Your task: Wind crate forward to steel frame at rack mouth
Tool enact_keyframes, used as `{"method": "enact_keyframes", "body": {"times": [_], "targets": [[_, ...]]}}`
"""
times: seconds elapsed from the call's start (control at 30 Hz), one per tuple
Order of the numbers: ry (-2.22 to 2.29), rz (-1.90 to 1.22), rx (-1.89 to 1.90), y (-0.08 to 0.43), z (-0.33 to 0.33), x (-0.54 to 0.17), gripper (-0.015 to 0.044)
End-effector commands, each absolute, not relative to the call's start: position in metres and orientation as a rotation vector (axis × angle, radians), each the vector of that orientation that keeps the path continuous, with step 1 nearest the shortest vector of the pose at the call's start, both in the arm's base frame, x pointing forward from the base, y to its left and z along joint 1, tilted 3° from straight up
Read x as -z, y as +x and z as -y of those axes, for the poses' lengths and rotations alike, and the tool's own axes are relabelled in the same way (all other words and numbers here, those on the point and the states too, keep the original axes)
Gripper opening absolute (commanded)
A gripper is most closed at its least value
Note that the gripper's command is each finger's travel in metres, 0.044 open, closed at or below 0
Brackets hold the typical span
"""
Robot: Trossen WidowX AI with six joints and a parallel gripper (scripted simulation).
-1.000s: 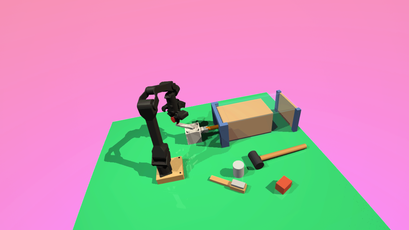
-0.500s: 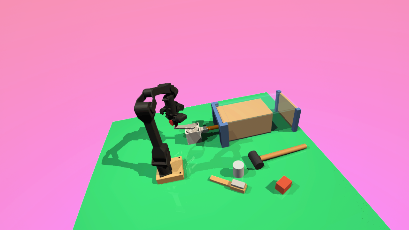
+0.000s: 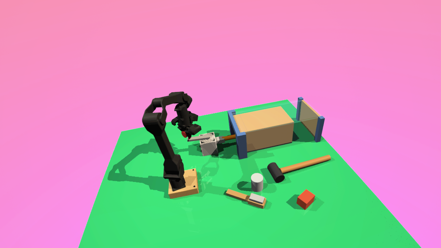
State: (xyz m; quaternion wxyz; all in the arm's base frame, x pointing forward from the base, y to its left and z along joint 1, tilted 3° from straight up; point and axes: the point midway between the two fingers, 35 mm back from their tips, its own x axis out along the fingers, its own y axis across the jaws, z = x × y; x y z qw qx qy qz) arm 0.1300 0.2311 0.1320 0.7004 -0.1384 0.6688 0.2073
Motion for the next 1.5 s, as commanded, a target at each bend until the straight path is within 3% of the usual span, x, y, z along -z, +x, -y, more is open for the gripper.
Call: {"method": "enact_keyframes", "body": {"times": [0.0,0.4,0.97,1.47], "targets": [[-0.320,-1.505,-0.439,0.127,-0.214,-0.131,0.0000],[-0.314,-1.502,-0.458,0.127,-0.206,-0.130,0.0000],[-0.313,-1.504,-0.456,0.127,-0.204,-0.129,0.0440],[-0.313,-1.502,-0.456,0.126,-0.199,-0.194,0.0440]]}}
